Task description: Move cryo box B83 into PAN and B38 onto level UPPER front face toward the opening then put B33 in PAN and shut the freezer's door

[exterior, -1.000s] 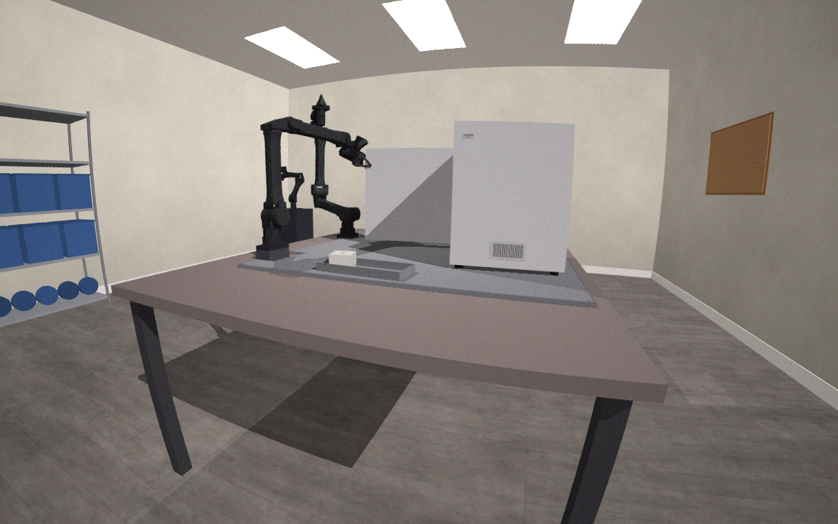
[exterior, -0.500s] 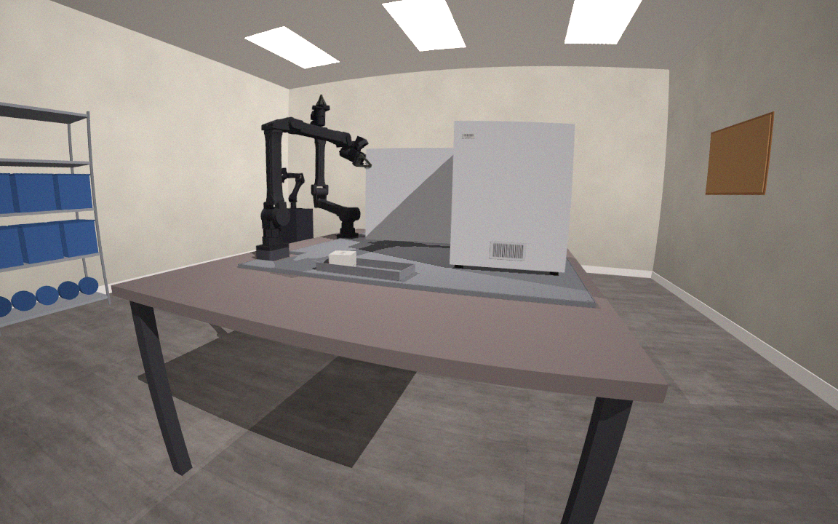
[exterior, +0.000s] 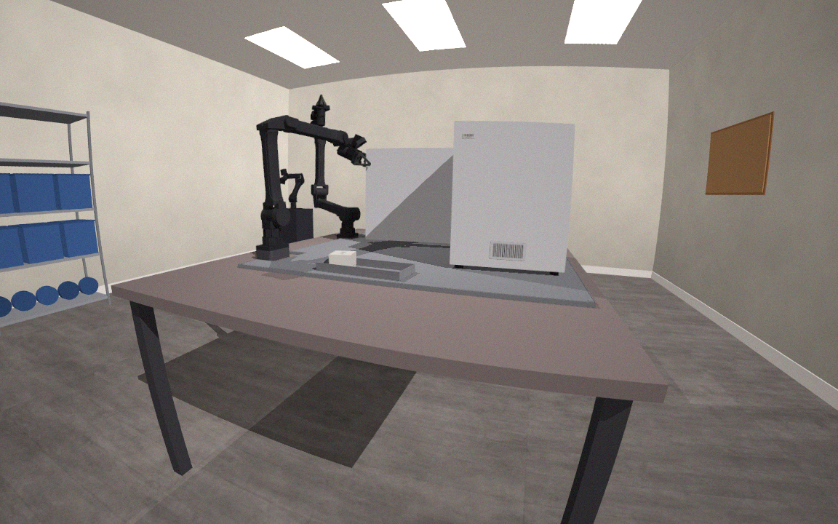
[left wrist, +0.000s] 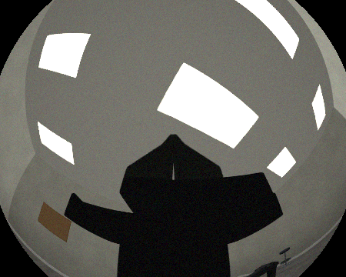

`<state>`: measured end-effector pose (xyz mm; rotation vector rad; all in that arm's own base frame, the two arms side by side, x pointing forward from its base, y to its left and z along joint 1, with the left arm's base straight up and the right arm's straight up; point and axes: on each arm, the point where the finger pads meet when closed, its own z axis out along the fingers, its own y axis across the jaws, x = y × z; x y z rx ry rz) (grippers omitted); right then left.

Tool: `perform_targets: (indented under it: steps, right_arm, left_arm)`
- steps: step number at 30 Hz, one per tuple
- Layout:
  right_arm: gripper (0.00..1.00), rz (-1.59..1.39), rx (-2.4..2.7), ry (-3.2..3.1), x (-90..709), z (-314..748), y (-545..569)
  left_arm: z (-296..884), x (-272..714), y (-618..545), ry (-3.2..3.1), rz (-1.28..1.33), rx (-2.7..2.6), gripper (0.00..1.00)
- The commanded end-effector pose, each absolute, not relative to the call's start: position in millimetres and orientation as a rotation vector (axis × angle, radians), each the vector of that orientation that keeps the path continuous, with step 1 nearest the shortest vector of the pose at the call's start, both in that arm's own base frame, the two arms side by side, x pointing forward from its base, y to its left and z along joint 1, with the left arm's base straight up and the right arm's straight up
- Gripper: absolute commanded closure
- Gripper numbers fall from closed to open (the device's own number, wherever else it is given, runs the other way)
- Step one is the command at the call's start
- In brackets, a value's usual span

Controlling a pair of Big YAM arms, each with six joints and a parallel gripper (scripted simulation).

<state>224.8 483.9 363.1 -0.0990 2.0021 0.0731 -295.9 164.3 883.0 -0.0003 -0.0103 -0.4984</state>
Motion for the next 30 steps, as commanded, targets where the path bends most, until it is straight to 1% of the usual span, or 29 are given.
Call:
perform_targets:
  steps: [1,12,13,25,30]
  right_arm:
    - [0.0,0.092,-0.083,1.999,232,372,475]
    - [0.0,0.092,-0.083,1.998,236,372,467]
    - [0.0,0.056,-0.106,2.007,237,354,476]
    - [0.0,0.132,-0.071,1.993,200,388,479]
    - [0.0,0.128,-0.074,1.995,192,386,480]
  left_arm:
    - [884,-284,159,0.026,-0.511,0.007,1.0]
    - [884,-284,159,0.026,-0.511,0.007,1.0]
    - [884,-284,159,0.026,-0.511,0.007,1.0]
    - [884,-284,159,0.026,-0.511,0.007,1.0]
    - [884,-284,159,0.026,-0.511,0.007,1.0]
